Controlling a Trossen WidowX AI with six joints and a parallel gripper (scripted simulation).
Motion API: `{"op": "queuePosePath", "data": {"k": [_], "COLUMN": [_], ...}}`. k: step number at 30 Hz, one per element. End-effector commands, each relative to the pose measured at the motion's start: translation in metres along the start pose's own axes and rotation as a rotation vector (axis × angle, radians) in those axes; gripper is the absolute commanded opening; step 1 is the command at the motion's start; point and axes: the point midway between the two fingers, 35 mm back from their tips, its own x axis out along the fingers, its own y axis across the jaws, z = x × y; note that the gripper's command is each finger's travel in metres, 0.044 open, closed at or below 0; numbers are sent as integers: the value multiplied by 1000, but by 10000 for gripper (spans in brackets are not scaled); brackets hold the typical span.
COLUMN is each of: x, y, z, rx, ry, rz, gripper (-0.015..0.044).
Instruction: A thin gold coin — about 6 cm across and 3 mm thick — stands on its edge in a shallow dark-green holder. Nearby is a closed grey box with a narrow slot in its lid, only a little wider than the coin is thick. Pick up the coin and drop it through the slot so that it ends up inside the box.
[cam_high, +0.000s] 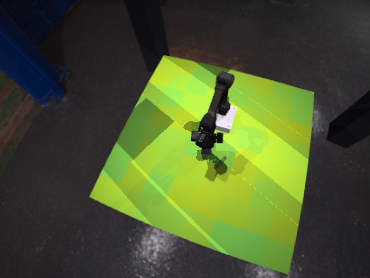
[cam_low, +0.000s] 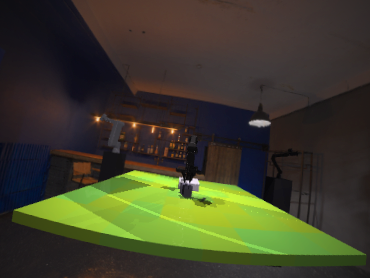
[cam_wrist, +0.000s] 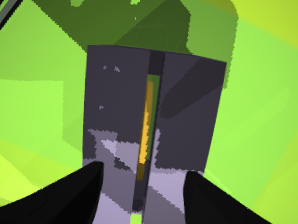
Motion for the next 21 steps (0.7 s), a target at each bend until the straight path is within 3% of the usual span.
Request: {"op": "queuePosePath", "data": {"k": [1, 7, 9, 12, 21], "x": [-7, -20, -40, -61, -61], "y": [0, 0, 1, 2, 2], "z": [0, 0, -1, -5, -5], "rx": [0, 0, -2, -1, -1], "ry": [0, 1, 2, 6, 6], "rz": [0, 0, 2, 4, 4], "gripper": [239, 397, 440, 440, 440]}}
